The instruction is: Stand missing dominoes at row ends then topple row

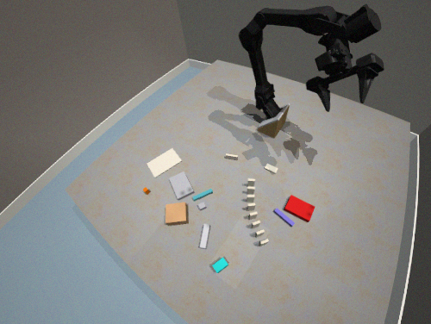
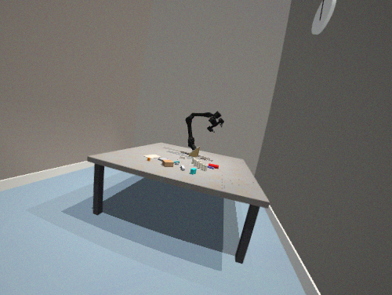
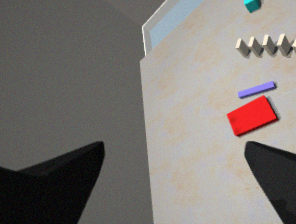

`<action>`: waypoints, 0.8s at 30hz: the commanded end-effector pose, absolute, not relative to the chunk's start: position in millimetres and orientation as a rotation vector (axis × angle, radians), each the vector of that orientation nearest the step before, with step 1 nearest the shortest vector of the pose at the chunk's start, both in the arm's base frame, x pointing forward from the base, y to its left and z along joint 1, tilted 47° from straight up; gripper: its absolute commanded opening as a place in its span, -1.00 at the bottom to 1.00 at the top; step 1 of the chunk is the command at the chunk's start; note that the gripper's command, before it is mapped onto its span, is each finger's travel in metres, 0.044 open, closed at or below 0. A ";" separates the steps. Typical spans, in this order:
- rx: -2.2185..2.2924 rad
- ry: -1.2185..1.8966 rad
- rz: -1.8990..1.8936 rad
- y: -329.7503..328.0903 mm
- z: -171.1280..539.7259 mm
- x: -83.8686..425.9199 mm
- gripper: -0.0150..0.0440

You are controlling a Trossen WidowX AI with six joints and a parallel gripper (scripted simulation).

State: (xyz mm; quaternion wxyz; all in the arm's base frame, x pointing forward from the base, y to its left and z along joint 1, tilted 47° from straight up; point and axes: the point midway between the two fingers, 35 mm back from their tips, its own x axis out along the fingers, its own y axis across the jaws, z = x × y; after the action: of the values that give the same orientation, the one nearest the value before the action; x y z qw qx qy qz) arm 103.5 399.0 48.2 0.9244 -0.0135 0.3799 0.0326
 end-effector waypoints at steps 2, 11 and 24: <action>0.115 0.826 -0.276 339.0 13.2 160.5 1.00; 0.400 0.757 -0.960 206.0 -30.6 218.3 1.00; 0.519 0.643 -1.308 132.7 -36.7 219.3 1.00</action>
State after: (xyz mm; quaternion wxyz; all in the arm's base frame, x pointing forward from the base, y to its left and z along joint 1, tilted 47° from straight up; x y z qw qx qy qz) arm 222.3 139.6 -38.0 0.7225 0.2335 0.2947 -0.5803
